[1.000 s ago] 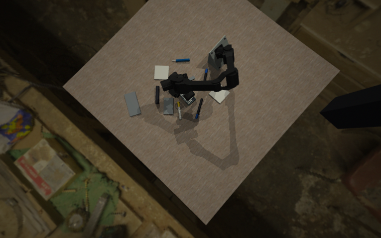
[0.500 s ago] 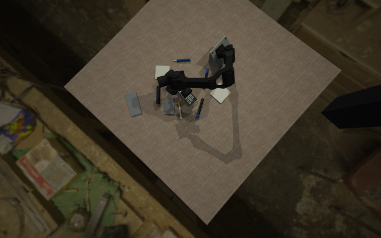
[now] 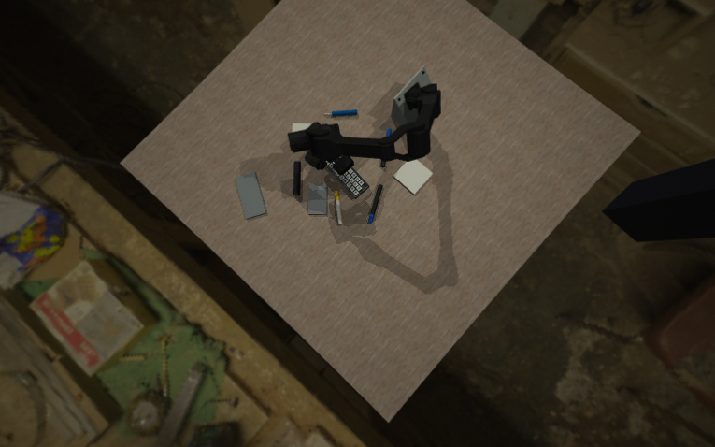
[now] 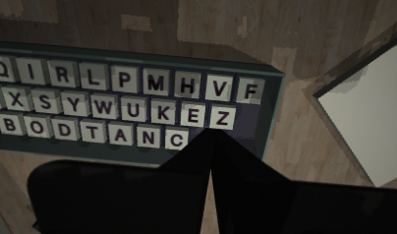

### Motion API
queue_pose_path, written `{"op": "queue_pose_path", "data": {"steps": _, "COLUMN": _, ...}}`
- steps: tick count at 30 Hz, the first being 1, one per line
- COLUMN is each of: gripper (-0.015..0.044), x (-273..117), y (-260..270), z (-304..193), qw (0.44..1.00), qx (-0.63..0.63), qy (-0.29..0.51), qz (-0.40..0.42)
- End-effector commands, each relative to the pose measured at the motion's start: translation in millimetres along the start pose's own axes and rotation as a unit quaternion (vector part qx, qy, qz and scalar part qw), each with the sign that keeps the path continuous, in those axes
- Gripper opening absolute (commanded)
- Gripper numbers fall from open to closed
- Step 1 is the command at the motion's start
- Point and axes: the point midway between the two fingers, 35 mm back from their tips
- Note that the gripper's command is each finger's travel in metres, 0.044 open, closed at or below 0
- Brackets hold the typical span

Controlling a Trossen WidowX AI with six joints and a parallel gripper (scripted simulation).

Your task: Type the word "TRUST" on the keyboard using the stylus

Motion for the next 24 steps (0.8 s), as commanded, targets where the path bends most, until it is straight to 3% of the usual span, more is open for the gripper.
{"op": "queue_pose_path", "data": {"steps": 1, "gripper": 0.0000, "x": -1.4, "y": 0.6, "z": -0.2, "qw": 1.000, "qx": -0.003, "qy": -0.001, "qz": -0.001}}
{"op": "queue_pose_path", "data": {"steps": 6, "gripper": 0.0000, "x": -0.8, "y": 30.3, "z": -21.4, "qw": 1.000, "qx": -0.002, "qy": 0.000, "qz": -0.001}}
{"op": "queue_pose_path", "data": {"steps": 16, "gripper": 0.0000, "x": -0.8, "y": 33.8, "z": -21.6, "qw": 1.000, "qx": -0.002, "qy": 0.000, "qz": -0.001}}
{"op": "queue_pose_path", "data": {"steps": 21, "gripper": 0.0000, "x": -0.7, "y": 95.0, "z": -5.7, "qw": 1.000, "qx": -0.001, "qy": 0.000, "qz": 0.001}}
{"op": "queue_pose_path", "data": {"steps": 24, "gripper": 0.0000, "x": -0.4, "y": 104.7, "z": -4.4, "qw": 1.000, "qx": -0.002, "qy": 0.000, "qz": 0.002}}
Point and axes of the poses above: the point midway between the two fingers, 35 mm back from their tips, its own x axis out along the fingers, its own y axis across the jaws, z = x × y, and after that the axes turned 14 degrees about -x, right-handed
